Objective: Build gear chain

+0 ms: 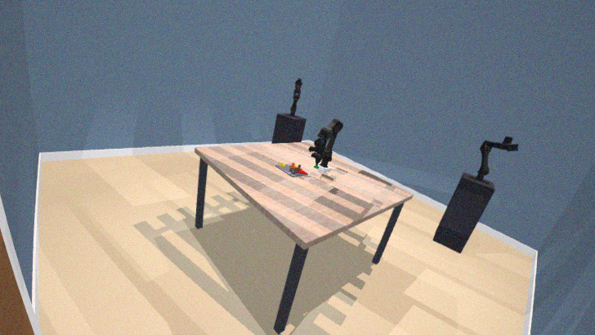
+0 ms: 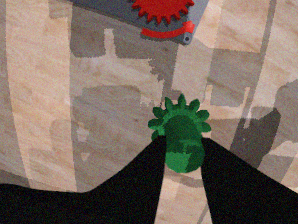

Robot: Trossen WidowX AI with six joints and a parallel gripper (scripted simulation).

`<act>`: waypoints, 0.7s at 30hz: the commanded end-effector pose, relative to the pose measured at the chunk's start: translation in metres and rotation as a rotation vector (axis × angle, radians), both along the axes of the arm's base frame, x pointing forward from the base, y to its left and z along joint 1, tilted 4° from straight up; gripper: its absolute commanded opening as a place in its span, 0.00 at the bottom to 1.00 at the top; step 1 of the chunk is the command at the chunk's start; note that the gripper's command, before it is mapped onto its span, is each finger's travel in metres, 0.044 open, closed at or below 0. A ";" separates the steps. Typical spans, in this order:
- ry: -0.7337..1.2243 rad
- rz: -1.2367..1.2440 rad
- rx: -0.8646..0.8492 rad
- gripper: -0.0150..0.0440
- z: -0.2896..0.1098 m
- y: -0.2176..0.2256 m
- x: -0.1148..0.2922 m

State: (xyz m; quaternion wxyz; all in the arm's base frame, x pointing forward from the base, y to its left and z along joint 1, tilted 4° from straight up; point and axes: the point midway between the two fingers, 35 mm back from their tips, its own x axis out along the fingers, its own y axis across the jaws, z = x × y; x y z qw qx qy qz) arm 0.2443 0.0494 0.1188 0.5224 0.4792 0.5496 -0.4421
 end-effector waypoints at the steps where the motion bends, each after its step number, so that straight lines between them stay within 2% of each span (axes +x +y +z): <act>1: -0.006 0.006 0.004 0.25 0.011 0.000 0.000; 21: -0.005 0.006 0.004 0.25 0.056 -0.004 -0.009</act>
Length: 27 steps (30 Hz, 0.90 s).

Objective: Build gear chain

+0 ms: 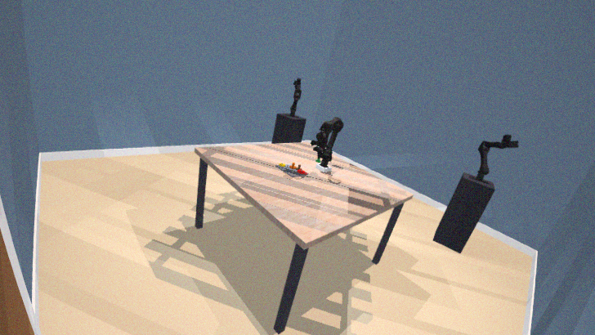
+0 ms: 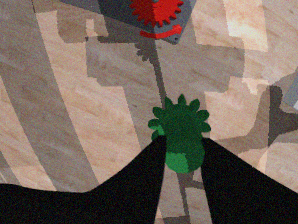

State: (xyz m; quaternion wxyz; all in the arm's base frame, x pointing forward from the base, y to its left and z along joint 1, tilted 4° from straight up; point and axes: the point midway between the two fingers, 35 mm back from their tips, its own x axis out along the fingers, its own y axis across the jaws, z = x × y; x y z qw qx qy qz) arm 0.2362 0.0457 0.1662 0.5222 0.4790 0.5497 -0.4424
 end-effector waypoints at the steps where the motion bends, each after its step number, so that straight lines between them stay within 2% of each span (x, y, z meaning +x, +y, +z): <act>1: -0.006 0.006 0.004 0.25 0.011 0.000 -0.002; 27: -0.009 0.008 -0.001 0.25 -0.003 -0.039 0.027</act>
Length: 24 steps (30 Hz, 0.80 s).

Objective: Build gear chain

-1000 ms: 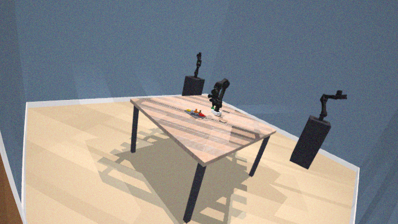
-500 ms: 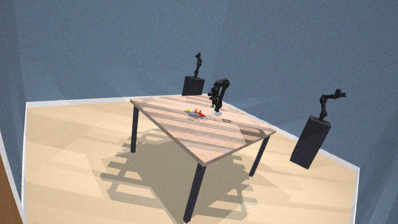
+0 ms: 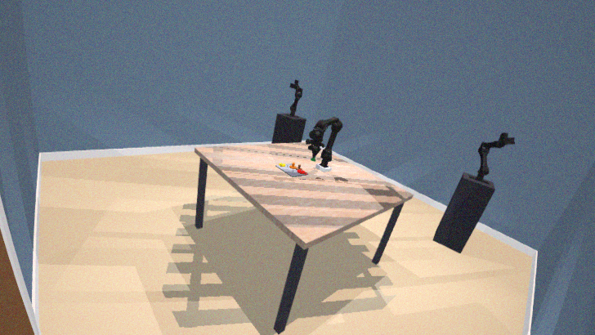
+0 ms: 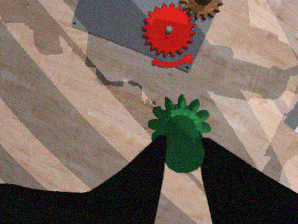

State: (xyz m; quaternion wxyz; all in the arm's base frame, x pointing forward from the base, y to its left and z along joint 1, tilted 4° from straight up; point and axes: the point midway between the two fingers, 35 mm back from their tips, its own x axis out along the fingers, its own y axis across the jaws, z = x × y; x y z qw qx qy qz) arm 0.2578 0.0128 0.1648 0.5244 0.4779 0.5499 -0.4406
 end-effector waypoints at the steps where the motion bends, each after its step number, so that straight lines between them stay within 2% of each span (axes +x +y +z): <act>1: -0.006 0.003 0.000 0.25 -0.002 -0.008 0.006; 24: -0.009 0.002 -0.007 0.25 -0.024 -0.059 0.030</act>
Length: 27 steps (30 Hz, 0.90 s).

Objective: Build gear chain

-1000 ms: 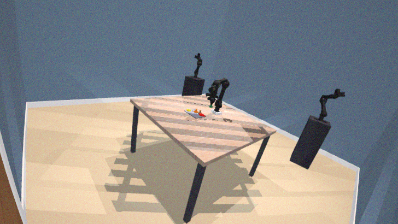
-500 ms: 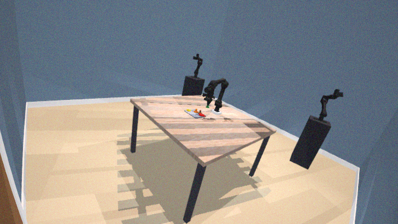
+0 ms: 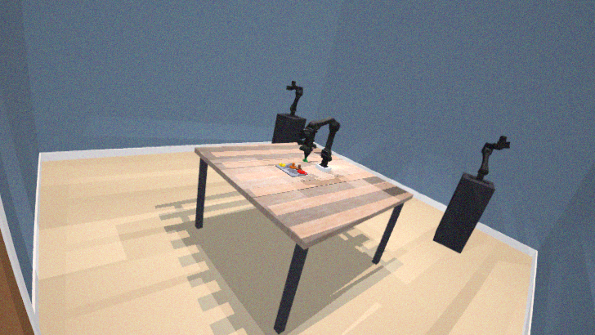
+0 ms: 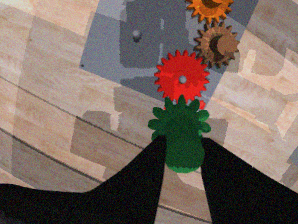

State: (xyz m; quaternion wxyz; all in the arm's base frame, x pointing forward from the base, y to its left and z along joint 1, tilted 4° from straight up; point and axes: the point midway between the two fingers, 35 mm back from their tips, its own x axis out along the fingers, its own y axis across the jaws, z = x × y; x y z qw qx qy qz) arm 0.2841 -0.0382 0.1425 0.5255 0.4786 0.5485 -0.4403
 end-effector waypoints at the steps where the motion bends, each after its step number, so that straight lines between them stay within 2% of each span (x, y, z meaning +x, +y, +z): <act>1: -0.005 0.003 -0.006 0.25 -0.003 -0.011 0.004; 27: -0.005 0.004 -0.011 0.25 -0.031 -0.076 0.015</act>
